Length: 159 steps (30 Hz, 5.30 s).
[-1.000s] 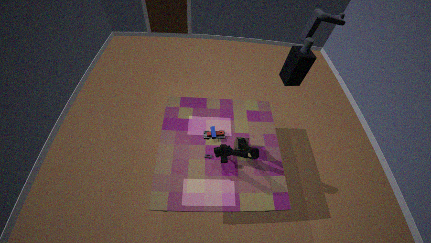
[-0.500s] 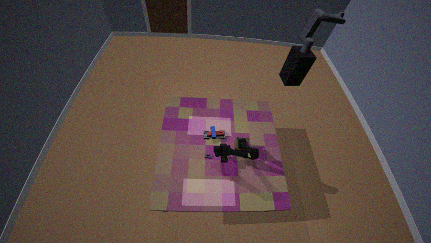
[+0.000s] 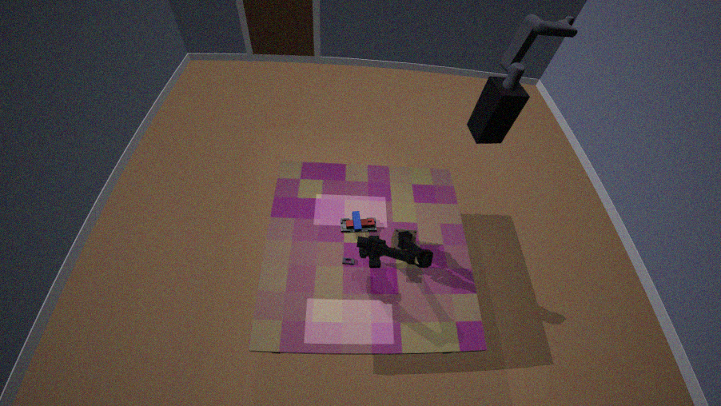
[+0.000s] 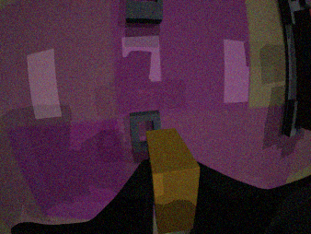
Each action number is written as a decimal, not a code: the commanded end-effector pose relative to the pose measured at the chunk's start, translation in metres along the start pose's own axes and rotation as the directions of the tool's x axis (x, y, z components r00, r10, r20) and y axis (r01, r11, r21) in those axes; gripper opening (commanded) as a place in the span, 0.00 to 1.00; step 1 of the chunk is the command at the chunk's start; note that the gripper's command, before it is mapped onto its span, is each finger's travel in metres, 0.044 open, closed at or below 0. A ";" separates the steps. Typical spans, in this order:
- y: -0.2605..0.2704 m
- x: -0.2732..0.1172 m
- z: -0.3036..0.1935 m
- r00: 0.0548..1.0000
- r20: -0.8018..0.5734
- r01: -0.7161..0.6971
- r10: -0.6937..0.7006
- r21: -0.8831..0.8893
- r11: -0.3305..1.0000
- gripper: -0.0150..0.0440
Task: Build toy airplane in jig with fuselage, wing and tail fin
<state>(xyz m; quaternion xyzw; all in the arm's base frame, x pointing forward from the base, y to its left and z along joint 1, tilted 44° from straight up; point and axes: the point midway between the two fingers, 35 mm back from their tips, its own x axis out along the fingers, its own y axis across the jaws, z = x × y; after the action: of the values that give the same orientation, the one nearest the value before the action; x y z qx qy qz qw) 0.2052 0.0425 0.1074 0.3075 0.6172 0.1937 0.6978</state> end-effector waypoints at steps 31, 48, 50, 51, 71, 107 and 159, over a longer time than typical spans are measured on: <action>-0.021 -0.069 0.004 1.000 0.016 -0.014 0.014 -0.005 1.000 0.25; -0.073 -0.065 0.023 1.000 0.018 0.001 -0.001 -0.023 1.000 0.25; -0.079 -0.065 0.024 1.000 0.018 0.002 -0.002 -0.026 1.000 0.25; -0.082 -0.064 0.025 1.000 0.018 0.003 -0.002 -0.027 1.000 0.25; -0.147 -0.054 0.030 1.000 0.017 0.009 -0.008 -0.051 0.999 0.25; -0.257 -0.017 0.003 1.000 0.016 -0.008 0.010 -0.103 0.995 0.25; -0.264 0.024 -0.001 1.000 0.016 -0.011 0.013 -0.107 0.994 0.36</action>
<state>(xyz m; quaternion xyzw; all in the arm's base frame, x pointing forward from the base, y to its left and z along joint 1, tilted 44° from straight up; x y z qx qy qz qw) 0.1781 -0.1390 -0.0845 0.2722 0.5995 0.2293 0.7169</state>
